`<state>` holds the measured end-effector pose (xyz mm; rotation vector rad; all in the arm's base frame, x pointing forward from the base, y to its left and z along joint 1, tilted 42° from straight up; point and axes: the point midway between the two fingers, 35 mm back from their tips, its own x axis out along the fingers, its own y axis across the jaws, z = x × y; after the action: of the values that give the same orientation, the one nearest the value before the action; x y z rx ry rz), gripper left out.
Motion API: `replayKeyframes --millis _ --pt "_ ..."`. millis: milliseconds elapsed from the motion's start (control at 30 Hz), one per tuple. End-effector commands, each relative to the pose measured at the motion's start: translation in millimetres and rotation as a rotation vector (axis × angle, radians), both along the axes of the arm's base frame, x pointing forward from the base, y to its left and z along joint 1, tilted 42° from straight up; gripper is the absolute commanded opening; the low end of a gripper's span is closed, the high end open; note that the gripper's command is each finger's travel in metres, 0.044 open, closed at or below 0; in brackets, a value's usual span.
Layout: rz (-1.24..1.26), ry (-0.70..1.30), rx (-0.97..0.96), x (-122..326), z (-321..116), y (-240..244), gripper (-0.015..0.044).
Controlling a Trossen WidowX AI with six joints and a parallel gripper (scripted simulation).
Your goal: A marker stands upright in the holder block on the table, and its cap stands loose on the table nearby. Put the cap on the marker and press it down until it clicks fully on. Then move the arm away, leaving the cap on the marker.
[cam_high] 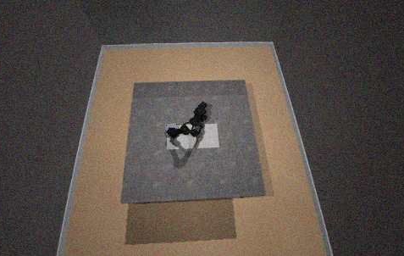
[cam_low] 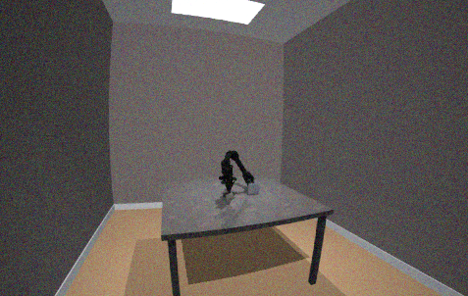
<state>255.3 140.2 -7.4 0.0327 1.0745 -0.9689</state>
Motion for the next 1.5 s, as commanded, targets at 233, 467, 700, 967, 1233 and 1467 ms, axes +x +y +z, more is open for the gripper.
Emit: replayKeyframes --millis 233,467,700,967,1233,1467 --pt "0.0 0.0 0.0 0.0 1.4 1.4 0.044" --pt "0.0 0.002 0.002 -9.2 54.3 48.0 0.044" --pt "0.111 0.097 -0.017 -9.6 54.5 47.9 0.0361" --pt "0.592 0.512 -0.1 -9.5 48.4 42.5 0.0151" --pt "0.592 0.512 -0.1 -9.5 48.4 42.5 0.0" --pt "0.592 0.512 -0.1 -9.5 48.4 42.5 0.0"
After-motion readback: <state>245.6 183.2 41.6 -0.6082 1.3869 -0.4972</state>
